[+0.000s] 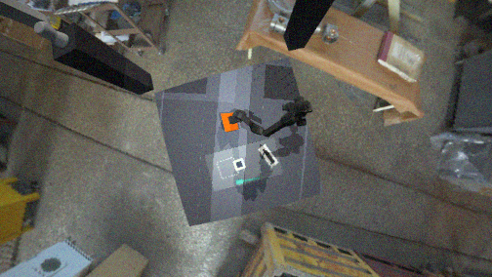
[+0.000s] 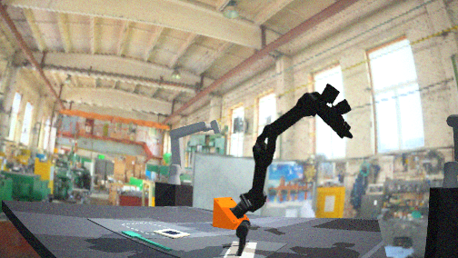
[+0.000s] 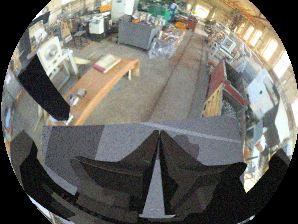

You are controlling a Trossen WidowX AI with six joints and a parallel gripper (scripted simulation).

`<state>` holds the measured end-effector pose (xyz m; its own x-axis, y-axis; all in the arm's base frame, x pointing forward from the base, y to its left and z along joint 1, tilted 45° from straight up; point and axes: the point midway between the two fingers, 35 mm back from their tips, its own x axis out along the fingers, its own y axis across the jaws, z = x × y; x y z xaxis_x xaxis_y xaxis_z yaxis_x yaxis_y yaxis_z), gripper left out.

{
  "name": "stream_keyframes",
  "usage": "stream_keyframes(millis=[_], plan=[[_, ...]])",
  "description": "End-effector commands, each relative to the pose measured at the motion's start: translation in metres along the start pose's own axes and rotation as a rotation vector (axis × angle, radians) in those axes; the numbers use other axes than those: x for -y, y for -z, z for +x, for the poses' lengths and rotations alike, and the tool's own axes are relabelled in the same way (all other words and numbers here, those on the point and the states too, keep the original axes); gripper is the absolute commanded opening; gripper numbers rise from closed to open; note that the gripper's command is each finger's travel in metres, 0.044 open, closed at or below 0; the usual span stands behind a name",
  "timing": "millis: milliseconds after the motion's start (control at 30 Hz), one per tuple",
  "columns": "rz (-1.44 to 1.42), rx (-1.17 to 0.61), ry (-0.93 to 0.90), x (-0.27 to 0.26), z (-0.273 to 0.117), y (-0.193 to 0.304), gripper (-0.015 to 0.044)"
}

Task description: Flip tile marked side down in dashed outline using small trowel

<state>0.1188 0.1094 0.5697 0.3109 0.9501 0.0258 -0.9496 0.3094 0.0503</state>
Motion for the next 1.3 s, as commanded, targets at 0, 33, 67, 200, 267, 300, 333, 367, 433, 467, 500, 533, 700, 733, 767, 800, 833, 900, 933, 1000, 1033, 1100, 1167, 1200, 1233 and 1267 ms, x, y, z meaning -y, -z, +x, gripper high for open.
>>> stream_keyframes(millis=[0, 33, 67, 200, 267, 300, 333, 367, 433, 467, 500, 533, 700, 733, 767, 800, 833, 900, 933, 1000, 1033, 1100, 1167, 1200, 1233, 1267], plan=[[0.0, 0.0, 0.0, 0.0, 0.0, 0.0, 0.0], [0.0, 0.0, 0.0, 0.0, 0.0, 0.0, 0.0], [0.0, 0.0, 0.0, 0.0, 0.0, 0.0, 0.0], [0.0, 0.0, 0.0, 0.0, 0.0, 0.0, 0.0], [0.0, 0.0, 0.0, 0.0, 0.0, 0.0, 0.0053], [0.0, 0.0, 0.0, 0.0, 0.0, 0.0, 0.0079], [0.0, 0.0, 0.0, 0.0, 0.0, 0.0, 0.01], [0.0, 0.0, 0.0, 0.0, 0.0, 0.0, 0.0126], [-0.012, 0.002, 0.004, -0.003, -0.001, -0.001, 0.0179], [-0.027, 0.003, 0.008, -0.006, -0.002, -0.001, 0.0205], [-0.045, 0.004, 0.013, -0.011, -0.003, -0.002, 0.0231], [-0.063, 0.005, 0.019, -0.015, -0.003, -0.002, 0.0258], [-0.151, -0.002, 0.044, -0.037, -0.003, -0.002, 0.027], [-0.168, -0.005, 0.049, -0.041, -0.002, -0.001, 0.027], [-0.185, -0.009, 0.054, -0.045, -0.001, -0.001, 0.027], [-0.201, -0.014, 0.058, -0.049, 0.0, 0.0, 0.027], [-0.217, -0.019, 0.063, -0.053, 0.002, 0.001, 0.027], [-0.249, -0.031, 0.071, -0.06, 0.005, 0.003, 0.027], [-0.265, -0.038, 0.076, -0.064, 0.007, 0.005, 0.027], [-0.295, -0.053, 0.084, -0.071, 0.012, 0.008, 0.027], [-0.31, -0.062, 0.088, -0.074, 0.015, 0.009, 0.027], [-0.337, -0.081, 0.096, -0.079, 0.021, 0.013, 0.027], [-0.363, -0.101, 0.104, -0.084, 0.027, 0.017, 0.027], [-0.375, -0.112, 0.107, -0.087, 0.03, 0.019, 0.027], [-0.387, -0.124, 0.11, -0.089, 0.034, 0.021, 0.027], [-0.399, -0.136, 0.113, -0.091, 0.037, 0.024, 0.027]])
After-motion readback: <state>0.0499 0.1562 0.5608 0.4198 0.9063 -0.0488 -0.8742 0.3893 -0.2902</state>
